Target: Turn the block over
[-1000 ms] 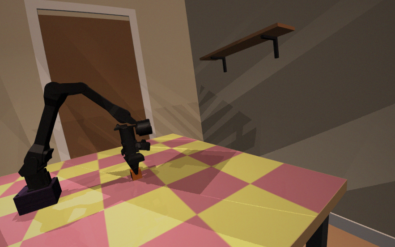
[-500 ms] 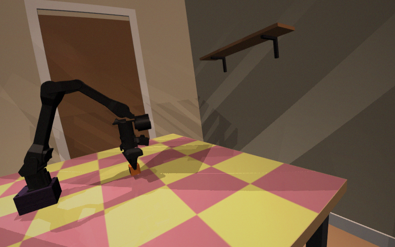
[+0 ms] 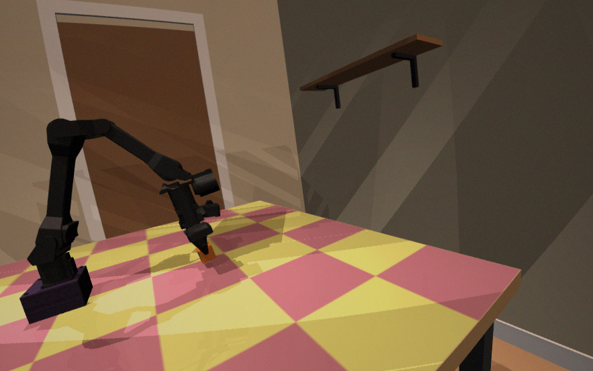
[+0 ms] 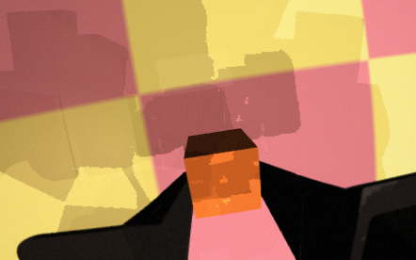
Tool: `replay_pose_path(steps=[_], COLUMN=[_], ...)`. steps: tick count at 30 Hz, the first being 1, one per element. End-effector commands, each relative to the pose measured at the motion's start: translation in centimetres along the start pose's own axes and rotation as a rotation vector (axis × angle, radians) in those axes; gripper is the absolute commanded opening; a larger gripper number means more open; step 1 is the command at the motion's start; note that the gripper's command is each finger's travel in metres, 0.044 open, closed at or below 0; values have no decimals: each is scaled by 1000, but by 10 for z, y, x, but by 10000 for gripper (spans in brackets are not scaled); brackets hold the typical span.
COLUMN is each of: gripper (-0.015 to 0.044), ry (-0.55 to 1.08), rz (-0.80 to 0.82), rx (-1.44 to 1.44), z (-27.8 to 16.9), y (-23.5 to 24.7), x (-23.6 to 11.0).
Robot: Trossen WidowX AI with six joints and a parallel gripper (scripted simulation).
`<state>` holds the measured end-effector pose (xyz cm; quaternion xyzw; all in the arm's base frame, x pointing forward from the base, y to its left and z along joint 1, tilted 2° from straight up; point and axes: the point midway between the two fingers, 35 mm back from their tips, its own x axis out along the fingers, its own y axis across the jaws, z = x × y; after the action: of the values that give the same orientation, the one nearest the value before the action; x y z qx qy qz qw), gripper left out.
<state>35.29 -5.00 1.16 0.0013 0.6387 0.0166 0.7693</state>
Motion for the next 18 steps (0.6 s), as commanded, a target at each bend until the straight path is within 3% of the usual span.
replay_pose_path(steps=[1, 18], gripper=[0, 0], ry=[-60, -321], rz=[4, 1], rx=[-1, -8], z=[-1, -7], y=[0, 1], x=[1, 0])
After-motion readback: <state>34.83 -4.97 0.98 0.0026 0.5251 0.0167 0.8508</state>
